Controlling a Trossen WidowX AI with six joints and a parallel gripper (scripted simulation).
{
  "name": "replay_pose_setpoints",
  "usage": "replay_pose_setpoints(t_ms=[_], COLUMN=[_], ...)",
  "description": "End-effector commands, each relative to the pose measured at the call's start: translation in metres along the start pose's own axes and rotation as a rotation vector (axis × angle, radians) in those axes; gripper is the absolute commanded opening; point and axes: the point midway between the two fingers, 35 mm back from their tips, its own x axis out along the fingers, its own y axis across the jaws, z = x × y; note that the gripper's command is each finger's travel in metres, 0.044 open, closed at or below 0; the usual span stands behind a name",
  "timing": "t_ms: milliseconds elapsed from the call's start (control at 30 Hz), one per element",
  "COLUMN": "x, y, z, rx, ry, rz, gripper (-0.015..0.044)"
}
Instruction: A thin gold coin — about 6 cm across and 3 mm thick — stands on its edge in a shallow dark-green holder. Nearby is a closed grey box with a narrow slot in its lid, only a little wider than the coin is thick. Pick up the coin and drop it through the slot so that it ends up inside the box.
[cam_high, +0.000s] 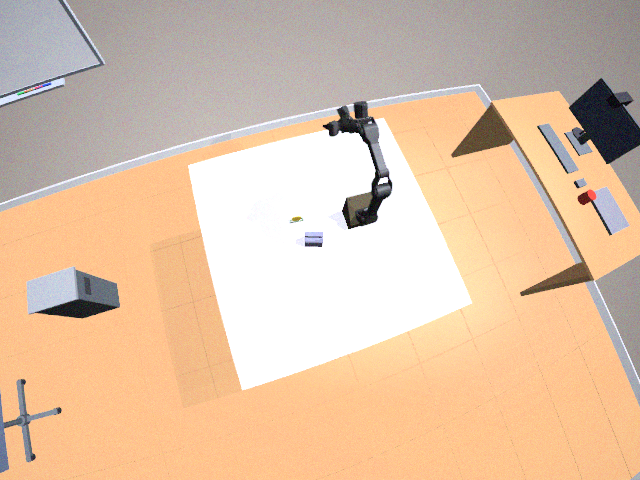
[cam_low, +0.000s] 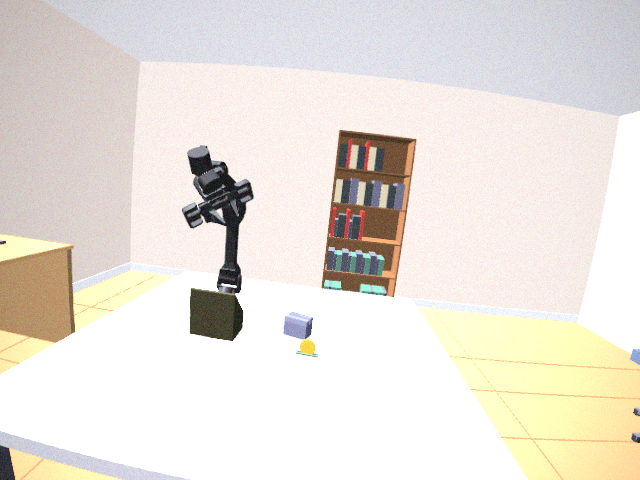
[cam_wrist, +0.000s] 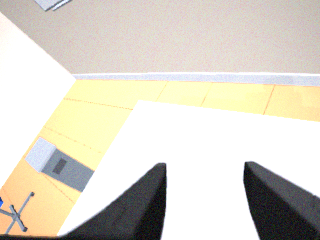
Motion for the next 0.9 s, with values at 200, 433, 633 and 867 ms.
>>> replay_pose_setpoints(t_ms=[200, 433, 633, 867], x=[0.101, 0.146, 0.161, 0.159], y=[0.072, 0.105, 0.120, 0.123], z=[-0.116, -0.221, -0.306, -0.394], rx=[-0.348, -0.561, -0.808, -1.069], ry=[0.384, 0.674, 0.907, 1.169], rz=[-0.012, -0.035, 0.000, 0.064], gripper=[0.0161, 0.0161, 0.0161, 0.0161])
